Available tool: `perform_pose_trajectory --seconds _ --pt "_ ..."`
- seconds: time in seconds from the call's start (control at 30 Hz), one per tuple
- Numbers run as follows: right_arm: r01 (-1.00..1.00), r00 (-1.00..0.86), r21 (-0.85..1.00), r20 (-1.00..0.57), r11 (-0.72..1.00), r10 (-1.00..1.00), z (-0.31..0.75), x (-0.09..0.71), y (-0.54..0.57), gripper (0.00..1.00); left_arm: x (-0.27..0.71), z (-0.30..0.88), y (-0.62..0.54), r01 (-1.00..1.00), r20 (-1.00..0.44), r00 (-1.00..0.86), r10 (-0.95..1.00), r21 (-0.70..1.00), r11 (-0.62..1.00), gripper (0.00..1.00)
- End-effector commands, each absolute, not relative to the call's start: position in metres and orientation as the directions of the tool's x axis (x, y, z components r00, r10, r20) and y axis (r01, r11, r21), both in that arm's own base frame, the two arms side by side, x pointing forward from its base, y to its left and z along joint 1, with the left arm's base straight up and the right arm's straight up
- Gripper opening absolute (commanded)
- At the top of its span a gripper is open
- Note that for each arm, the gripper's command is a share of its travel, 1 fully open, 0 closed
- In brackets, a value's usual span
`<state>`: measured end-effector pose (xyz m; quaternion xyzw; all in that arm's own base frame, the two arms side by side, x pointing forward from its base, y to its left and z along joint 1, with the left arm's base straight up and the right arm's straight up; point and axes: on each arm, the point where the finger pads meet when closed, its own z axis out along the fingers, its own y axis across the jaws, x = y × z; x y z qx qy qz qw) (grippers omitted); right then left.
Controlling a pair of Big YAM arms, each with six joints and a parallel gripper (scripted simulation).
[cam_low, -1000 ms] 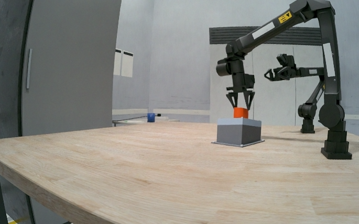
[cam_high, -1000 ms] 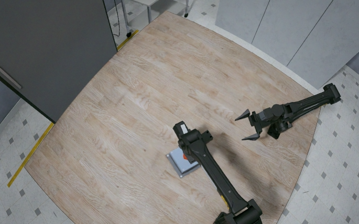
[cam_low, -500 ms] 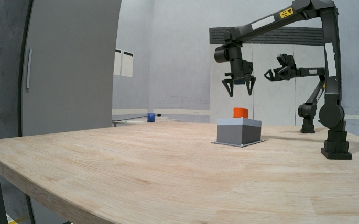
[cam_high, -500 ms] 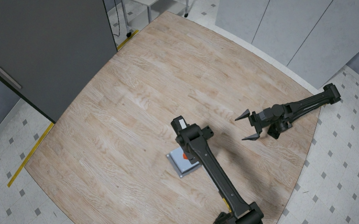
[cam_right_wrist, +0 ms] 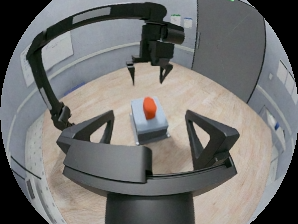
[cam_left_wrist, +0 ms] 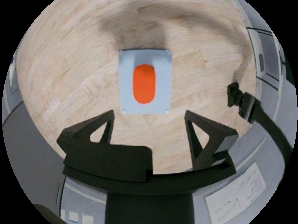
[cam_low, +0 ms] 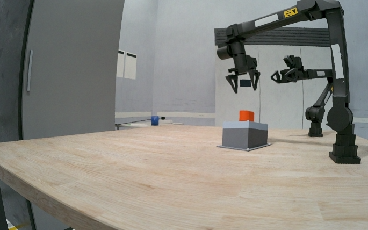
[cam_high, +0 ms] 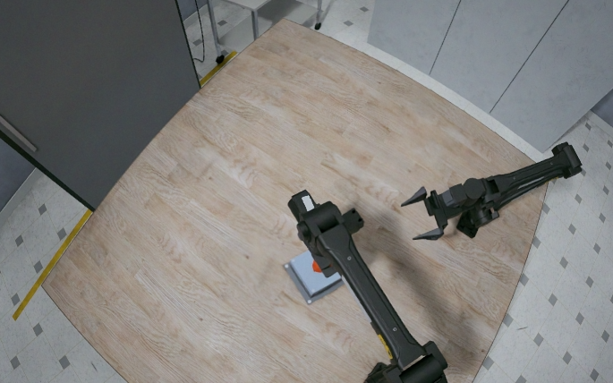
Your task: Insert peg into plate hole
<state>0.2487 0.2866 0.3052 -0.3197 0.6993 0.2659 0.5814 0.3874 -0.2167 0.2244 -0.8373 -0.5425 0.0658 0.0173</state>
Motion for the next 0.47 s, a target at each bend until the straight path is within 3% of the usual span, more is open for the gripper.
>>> perform_pose_trajectory --seconds 0.0,0.43 --pt "-0.755 -0.098 0.000 -0.989 0.656 -0.113 0.3234 0.2507 0.2887 1.00 0.4005 0.2442 -0.2231 0.908 -0.093 0.411 0.907 -0.046 -0.416 1.00" --pt "-0.755 -0.098 0.000 -0.989 0.656 -0.113 0.3234 0.2507 0.2887 1.00 0.3992 0.2460 -0.2235 0.908 -0.094 0.413 0.906 -0.041 -0.418 1.00"
